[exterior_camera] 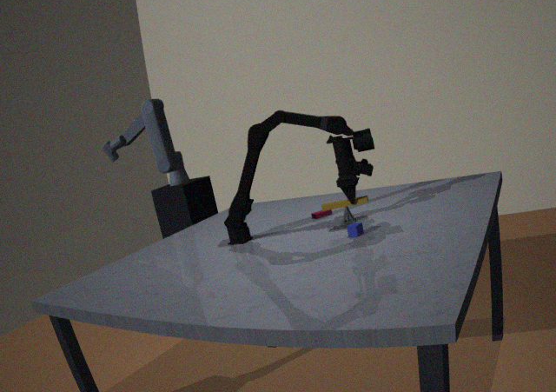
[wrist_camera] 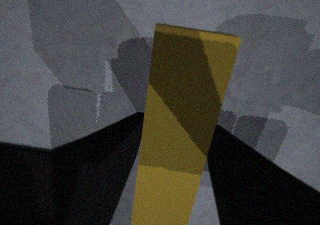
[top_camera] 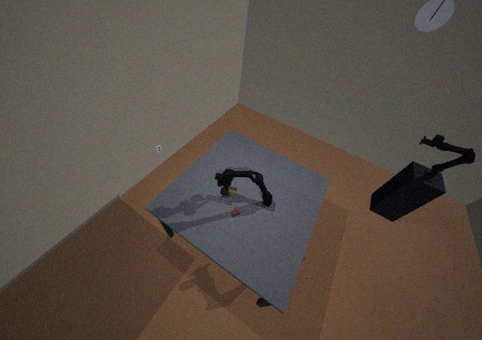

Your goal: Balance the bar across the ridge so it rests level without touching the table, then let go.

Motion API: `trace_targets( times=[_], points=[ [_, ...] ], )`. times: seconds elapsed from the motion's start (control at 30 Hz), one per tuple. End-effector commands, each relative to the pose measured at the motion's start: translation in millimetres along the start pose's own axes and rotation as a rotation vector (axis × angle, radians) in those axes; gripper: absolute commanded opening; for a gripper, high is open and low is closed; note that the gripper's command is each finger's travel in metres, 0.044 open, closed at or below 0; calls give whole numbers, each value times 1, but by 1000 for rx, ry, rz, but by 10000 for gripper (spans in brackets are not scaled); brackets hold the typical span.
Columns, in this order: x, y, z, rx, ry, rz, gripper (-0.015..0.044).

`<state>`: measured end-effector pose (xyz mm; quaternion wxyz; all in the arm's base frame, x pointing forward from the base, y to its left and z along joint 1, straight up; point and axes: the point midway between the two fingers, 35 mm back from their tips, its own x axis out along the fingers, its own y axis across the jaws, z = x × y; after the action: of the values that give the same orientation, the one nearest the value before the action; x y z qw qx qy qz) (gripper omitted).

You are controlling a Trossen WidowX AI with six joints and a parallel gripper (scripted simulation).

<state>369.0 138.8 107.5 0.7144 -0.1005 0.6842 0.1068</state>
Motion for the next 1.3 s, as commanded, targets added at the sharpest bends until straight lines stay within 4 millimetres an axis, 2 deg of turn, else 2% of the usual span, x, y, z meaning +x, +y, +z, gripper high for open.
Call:
trace_targets(
  times=[0.0,0.83,1.13,1.17,1.27],
  points=[
    [0,0,0,0,0,0,171],
    [0,0,0,0,0,0,185],
    [0,0,0,0,0,0,421],
    [0,0,0,0,0,0,440],
    [-2,0,0,0,-1,0,440]
  ],
)
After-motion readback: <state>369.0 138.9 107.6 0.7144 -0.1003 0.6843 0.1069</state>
